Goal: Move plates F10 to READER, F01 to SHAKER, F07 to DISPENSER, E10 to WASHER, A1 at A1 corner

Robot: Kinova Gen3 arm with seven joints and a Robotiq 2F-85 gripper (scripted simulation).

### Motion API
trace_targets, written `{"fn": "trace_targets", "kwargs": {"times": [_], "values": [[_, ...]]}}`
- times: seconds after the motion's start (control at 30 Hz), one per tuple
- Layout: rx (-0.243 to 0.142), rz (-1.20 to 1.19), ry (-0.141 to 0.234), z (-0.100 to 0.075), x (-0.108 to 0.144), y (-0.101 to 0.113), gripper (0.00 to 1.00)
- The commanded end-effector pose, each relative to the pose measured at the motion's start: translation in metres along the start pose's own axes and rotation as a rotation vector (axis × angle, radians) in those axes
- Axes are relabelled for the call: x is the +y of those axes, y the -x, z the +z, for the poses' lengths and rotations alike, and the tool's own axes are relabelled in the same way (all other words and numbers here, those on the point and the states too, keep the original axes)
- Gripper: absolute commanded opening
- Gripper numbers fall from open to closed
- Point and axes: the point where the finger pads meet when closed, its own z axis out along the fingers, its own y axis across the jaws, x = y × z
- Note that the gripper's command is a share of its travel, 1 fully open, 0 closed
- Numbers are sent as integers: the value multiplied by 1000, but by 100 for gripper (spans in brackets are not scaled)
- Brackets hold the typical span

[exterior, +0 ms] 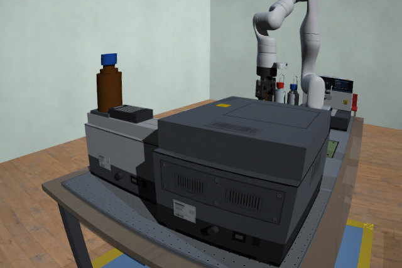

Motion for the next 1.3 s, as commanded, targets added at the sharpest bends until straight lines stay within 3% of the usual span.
{"fn": "trace_targets", "kwargs": {"times": [0.0,1.27], "values": [[-2,-6,1,0,3,-10,94],[-1,-13,1,0,29,-113,94]]}}
